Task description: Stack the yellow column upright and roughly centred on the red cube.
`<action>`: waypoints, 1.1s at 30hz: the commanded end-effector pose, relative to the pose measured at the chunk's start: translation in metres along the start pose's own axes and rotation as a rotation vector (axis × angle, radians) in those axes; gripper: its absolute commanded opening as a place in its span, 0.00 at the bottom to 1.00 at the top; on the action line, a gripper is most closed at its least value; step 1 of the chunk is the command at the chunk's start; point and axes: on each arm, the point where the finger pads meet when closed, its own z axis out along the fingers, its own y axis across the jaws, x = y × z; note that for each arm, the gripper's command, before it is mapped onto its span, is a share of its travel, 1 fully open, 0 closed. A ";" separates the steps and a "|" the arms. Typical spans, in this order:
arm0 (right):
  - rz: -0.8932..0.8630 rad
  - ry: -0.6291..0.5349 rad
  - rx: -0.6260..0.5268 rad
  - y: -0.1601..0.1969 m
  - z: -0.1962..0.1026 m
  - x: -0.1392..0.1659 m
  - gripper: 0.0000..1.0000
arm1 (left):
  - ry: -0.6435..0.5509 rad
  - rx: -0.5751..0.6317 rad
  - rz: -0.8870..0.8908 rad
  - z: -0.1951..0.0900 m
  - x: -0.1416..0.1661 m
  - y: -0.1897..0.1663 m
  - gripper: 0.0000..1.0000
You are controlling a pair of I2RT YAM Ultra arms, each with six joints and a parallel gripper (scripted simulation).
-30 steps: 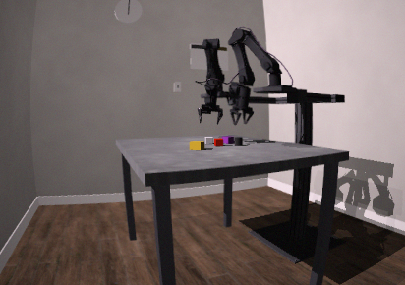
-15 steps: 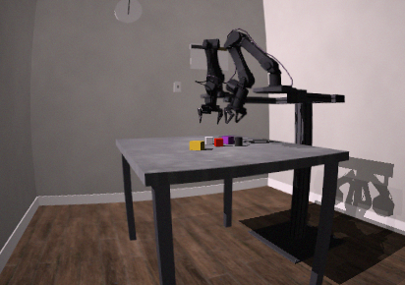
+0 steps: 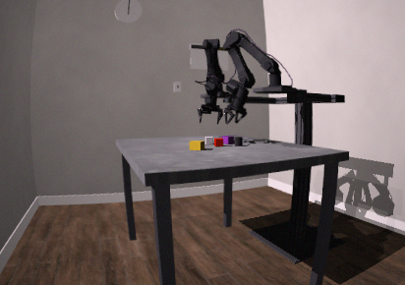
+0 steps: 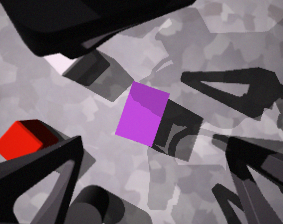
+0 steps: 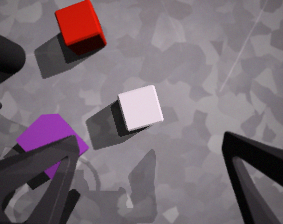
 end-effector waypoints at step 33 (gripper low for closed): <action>0.008 -0.025 0.002 0.000 -0.001 -0.005 1.00 | 0.443 0.101 0.449 -0.045 0.083 0.053 1.00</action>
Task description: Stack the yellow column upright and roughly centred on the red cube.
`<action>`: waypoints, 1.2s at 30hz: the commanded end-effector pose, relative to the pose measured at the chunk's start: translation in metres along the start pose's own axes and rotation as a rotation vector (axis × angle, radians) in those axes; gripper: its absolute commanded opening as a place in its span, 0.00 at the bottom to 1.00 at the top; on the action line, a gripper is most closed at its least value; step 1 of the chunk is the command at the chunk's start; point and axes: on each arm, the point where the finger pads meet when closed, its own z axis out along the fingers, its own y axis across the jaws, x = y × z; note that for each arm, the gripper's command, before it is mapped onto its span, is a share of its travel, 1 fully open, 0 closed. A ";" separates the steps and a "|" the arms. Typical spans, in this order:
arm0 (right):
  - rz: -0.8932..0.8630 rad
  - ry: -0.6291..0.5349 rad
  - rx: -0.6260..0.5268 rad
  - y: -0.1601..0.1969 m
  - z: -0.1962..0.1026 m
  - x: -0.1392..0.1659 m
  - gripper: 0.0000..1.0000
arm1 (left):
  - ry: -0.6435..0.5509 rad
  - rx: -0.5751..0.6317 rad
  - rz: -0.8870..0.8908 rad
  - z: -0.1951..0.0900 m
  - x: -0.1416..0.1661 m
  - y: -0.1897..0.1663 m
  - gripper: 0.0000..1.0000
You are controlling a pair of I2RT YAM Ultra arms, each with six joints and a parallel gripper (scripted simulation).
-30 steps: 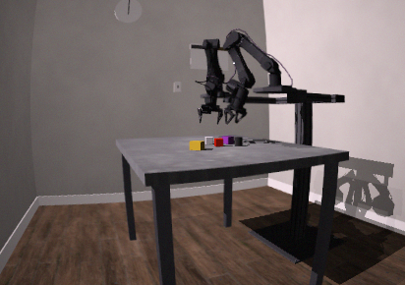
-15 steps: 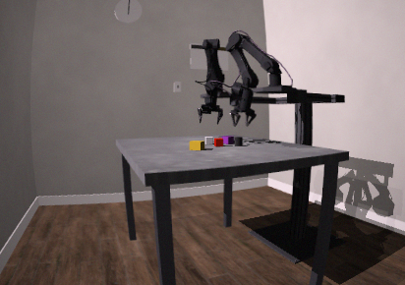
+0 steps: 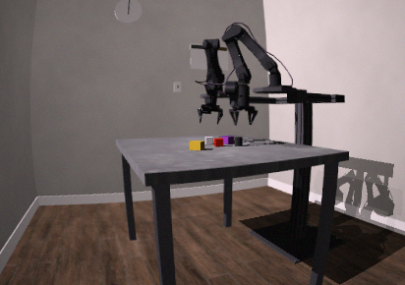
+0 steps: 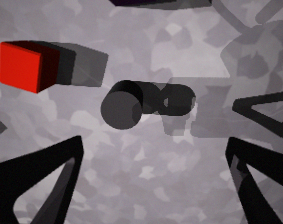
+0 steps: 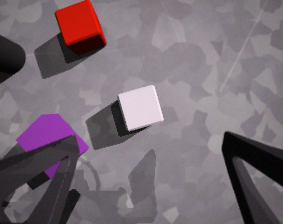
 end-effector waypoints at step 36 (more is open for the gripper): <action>0.008 -0.025 0.002 0.000 -0.001 -0.005 1.00 | -0.395 -0.322 -1.230 -0.012 0.027 0.264 1.00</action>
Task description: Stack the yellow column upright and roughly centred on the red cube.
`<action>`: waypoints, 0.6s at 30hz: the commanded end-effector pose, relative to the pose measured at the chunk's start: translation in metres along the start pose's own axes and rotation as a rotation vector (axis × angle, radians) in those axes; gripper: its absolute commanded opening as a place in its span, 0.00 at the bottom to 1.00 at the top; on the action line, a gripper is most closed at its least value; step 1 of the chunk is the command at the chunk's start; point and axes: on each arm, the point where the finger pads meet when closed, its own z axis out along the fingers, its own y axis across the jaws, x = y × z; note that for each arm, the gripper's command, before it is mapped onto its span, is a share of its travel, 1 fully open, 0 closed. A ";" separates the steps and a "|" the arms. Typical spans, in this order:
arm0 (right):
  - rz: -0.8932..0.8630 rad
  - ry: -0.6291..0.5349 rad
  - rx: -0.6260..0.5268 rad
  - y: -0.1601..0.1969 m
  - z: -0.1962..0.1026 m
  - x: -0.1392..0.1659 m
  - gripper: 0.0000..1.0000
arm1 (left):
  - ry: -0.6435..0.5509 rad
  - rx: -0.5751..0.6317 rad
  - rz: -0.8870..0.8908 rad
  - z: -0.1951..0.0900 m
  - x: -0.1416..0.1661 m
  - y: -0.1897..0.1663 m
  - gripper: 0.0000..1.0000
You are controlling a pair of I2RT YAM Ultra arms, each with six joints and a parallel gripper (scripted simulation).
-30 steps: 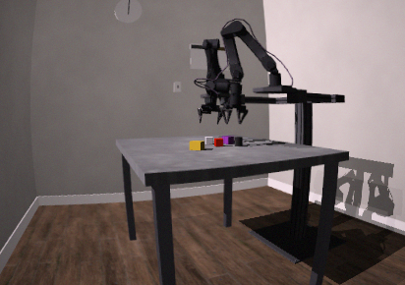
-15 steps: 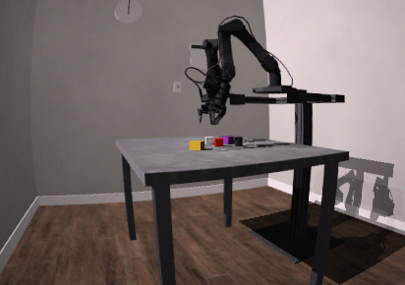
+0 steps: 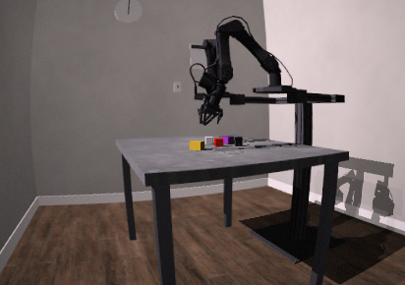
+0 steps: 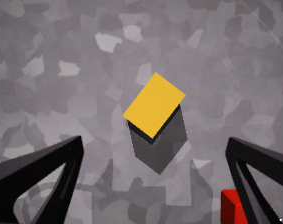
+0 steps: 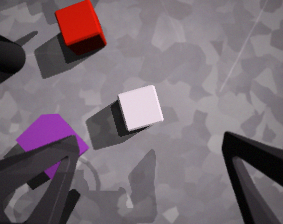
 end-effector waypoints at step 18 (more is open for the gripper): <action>-0.004 -0.069 -0.015 0.005 -0.012 -0.012 1.00 | -0.098 0.052 0.066 -0.001 -0.015 -0.026 1.00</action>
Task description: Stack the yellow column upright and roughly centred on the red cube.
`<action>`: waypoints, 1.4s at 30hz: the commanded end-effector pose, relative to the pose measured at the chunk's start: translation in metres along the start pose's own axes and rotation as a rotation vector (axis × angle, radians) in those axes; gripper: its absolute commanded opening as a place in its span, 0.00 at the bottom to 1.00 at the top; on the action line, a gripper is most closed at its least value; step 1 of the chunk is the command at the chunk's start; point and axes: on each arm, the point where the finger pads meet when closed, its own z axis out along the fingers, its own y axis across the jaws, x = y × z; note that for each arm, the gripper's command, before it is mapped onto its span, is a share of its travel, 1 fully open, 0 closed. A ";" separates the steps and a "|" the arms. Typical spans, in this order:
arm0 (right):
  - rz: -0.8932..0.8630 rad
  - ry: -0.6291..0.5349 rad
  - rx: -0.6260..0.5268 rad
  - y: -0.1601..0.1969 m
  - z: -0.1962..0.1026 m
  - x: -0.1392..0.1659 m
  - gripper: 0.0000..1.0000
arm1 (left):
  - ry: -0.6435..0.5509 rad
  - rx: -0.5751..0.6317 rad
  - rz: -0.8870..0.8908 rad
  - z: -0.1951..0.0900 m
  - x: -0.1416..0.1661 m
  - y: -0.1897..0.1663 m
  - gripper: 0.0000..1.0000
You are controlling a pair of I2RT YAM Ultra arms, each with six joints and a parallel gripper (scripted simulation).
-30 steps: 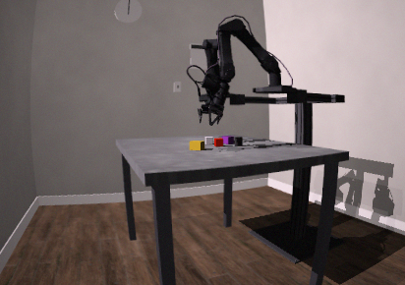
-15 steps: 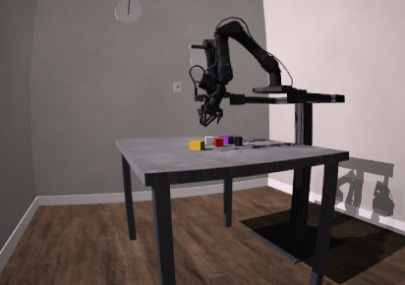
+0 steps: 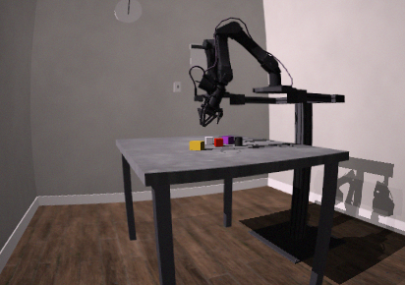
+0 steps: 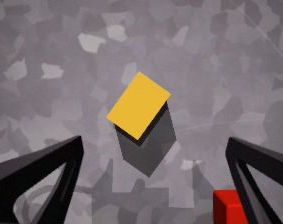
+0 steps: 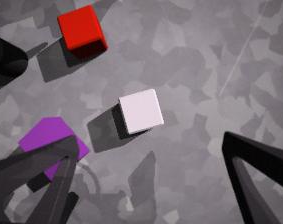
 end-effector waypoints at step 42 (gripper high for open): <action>-0.139 0.001 -0.060 0.021 -0.199 0.051 1.00 | 0.004 0.161 0.321 -0.051 0.107 -0.100 1.00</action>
